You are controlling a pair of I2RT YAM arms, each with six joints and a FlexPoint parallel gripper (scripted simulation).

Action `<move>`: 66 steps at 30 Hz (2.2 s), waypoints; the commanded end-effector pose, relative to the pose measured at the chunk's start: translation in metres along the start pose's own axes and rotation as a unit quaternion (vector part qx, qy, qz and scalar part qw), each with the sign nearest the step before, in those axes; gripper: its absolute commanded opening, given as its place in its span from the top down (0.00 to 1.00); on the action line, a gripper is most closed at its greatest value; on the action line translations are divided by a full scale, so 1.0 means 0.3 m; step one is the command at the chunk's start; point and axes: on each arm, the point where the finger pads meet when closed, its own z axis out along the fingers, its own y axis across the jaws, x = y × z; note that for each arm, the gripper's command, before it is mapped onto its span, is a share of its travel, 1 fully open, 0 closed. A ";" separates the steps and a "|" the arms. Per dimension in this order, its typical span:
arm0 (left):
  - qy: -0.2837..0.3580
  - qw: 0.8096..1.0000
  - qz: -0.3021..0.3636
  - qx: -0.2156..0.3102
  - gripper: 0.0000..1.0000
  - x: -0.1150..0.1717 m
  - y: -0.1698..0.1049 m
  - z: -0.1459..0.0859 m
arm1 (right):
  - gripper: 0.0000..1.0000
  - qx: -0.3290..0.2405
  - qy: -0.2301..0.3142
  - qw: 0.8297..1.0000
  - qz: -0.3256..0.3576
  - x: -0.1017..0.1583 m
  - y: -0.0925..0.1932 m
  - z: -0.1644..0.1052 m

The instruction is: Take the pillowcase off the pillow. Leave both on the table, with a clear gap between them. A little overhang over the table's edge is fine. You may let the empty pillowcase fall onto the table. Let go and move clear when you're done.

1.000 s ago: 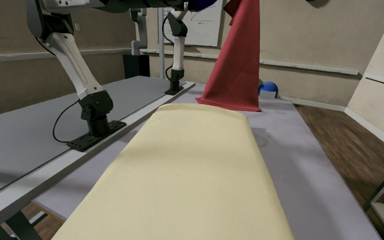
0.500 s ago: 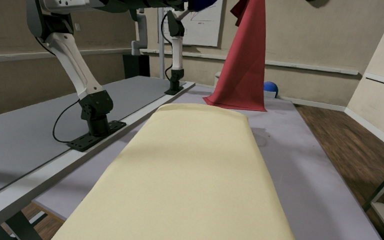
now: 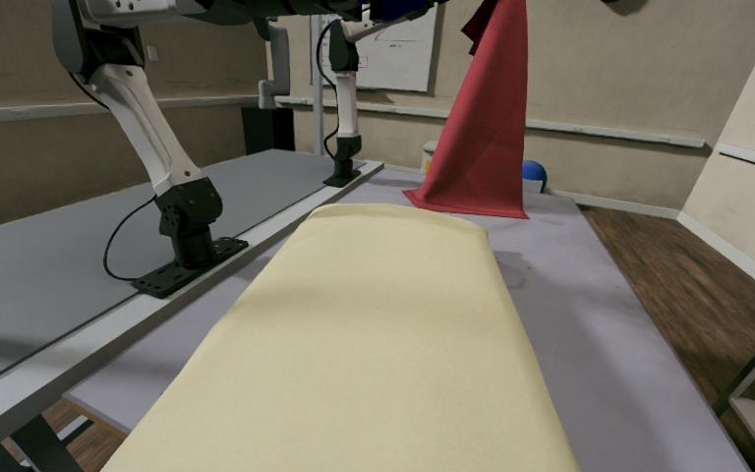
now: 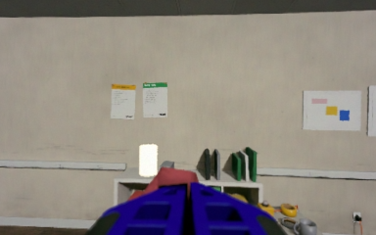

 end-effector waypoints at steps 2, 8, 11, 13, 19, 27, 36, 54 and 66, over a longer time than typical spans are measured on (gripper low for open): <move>-0.050 0.999 0.000 0.001 1.00 -0.114 0.002 -0.033 | 0.40 -0.002 -0.019 1.000 0.004 -0.053 0.006 0.000; -0.052 0.999 -0.002 0.000 1.00 -0.114 0.003 -0.035 | 0.40 -0.002 -0.019 1.000 0.004 -0.053 0.006 0.000; -0.054 0.999 -0.003 -0.001 1.00 -0.120 0.003 -0.037 | 0.40 -0.002 -0.019 1.000 0.004 -0.053 0.006 0.000; -0.051 0.999 -0.003 -0.002 1.00 -0.111 0.004 -0.037 | 0.40 -0.002 -0.019 1.000 0.004 -0.053 0.006 0.000; -0.050 0.999 -0.005 -0.003 1.00 -0.108 0.004 -0.037 | 0.40 -0.002 -0.019 1.000 0.004 -0.053 0.006 0.000; -0.053 0.999 -0.005 -0.004 1.00 -0.073 0.006 -0.071 | 0.40 -0.002 -0.019 1.000 0.004 -0.053 0.006 0.000; -0.056 0.998 -0.003 -0.008 1.00 -0.024 0.018 -0.134 | 0.40 -0.002 -0.019 1.000 0.004 -0.053 0.006 0.000; -0.067 0.998 -0.004 -0.005 1.00 0.008 0.011 -0.236 | 0.40 -0.002 -0.019 1.000 0.004 -0.053 0.006 0.000; -0.048 0.999 -0.004 -0.003 1.00 0.059 0.008 -0.213 | 0.40 -0.002 -0.019 1.000 0.004 -0.053 0.006 0.000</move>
